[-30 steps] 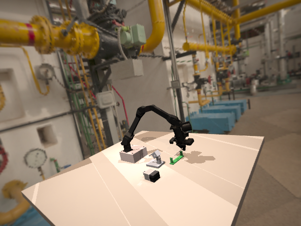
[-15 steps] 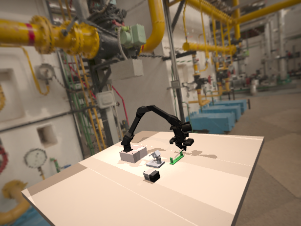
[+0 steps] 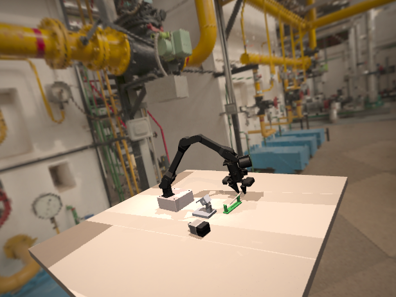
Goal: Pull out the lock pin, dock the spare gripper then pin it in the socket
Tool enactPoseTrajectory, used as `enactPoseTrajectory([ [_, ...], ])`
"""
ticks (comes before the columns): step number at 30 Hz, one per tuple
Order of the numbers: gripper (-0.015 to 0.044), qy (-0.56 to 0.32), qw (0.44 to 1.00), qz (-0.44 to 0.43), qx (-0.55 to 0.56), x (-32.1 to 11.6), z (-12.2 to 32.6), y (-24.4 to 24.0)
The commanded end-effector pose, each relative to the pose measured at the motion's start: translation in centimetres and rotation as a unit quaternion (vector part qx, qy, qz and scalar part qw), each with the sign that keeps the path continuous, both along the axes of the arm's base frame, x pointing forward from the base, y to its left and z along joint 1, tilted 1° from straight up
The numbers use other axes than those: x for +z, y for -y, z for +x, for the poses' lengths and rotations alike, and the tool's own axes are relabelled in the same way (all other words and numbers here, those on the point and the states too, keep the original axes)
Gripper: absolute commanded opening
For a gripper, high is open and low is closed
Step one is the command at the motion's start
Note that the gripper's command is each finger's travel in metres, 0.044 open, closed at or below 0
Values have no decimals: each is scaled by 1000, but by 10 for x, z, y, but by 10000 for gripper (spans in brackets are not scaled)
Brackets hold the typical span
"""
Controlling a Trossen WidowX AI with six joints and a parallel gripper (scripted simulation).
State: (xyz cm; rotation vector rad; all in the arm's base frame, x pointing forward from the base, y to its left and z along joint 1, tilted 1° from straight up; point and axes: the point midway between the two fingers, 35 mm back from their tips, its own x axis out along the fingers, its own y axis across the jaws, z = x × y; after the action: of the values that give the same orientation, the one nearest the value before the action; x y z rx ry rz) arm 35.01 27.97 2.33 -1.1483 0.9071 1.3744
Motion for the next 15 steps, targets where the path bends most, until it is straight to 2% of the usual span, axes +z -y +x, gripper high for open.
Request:
enactPoseTrajectory([
  [1, 200, 0, 1000, 0, 0, 11, 0, 1],
  [15, 200, -1, 1000, -1, 0, 44, -1, 2],
])
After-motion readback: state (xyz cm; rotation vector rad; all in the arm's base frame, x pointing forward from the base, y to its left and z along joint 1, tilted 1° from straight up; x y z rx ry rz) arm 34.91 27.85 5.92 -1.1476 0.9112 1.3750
